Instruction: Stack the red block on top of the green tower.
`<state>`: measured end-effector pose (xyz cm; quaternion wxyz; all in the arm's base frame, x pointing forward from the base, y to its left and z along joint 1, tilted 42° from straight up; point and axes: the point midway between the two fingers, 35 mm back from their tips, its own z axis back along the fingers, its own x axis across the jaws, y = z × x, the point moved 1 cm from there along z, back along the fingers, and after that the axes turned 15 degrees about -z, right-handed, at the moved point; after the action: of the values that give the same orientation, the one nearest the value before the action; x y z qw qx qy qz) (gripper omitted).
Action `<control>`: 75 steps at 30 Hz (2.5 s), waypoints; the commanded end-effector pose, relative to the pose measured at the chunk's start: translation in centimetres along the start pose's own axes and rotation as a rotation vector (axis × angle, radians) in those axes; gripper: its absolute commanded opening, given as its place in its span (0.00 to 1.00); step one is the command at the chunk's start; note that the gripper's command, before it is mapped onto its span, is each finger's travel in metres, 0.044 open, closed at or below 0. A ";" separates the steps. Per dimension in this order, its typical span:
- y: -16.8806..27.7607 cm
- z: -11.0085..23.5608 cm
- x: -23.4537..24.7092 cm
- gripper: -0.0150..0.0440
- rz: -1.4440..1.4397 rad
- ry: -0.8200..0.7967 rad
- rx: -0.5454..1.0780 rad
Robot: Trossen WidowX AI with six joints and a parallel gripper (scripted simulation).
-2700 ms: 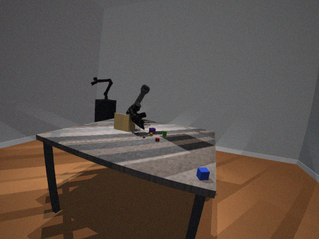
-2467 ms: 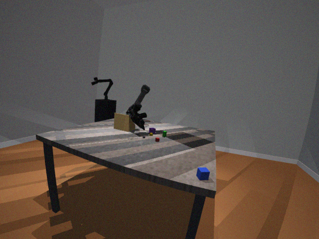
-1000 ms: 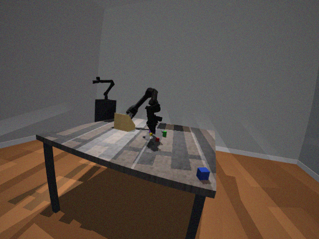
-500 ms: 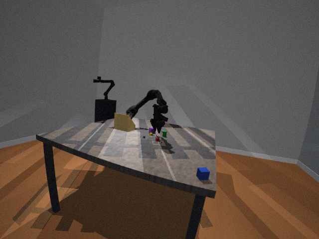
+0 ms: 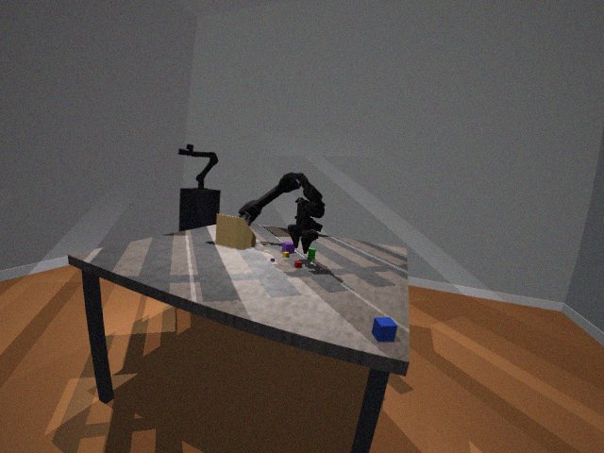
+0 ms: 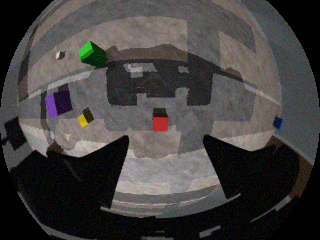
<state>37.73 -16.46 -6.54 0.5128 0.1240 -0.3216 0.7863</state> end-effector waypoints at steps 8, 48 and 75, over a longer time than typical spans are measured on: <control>0.3 -3.4 0.4 1.00 -0.008 -0.020 0.010; 0.4 -6.6 0.5 1.00 -0.008 -0.021 0.009; 0.3 -4.3 0.4 0.25 -0.008 -0.020 0.009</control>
<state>37.74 -12.15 -11.04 0.5111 0.1452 -0.3227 0.7833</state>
